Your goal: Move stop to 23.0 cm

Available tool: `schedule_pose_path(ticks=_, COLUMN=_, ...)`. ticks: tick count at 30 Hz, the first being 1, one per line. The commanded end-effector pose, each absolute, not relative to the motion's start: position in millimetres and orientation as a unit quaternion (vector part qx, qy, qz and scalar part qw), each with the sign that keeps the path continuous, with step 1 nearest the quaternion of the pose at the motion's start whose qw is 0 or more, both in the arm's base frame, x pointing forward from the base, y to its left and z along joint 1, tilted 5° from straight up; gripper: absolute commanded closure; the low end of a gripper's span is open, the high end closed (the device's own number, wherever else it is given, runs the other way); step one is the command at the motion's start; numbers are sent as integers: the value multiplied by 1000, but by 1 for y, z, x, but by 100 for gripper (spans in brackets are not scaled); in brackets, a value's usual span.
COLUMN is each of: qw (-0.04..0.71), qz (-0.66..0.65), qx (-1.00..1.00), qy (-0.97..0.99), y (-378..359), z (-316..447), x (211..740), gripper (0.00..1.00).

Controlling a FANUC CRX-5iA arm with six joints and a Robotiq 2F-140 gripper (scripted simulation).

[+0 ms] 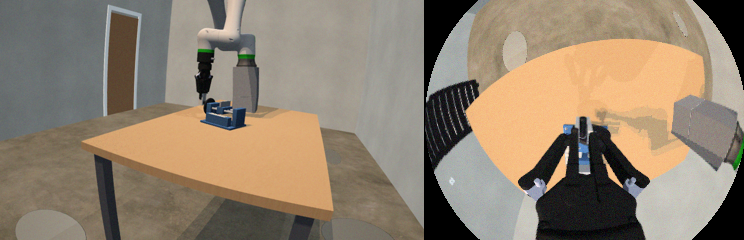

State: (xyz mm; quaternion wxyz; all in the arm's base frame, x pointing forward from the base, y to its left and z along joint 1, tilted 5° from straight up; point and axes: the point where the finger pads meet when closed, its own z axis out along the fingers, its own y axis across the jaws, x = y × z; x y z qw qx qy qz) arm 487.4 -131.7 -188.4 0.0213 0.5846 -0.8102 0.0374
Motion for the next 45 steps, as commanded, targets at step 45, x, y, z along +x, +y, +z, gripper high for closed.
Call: schedule_pose_path(ticks=45, qw=21, qz=37, qx=585, qy=-810, y=-115, z=-222, x=430, gripper=96)
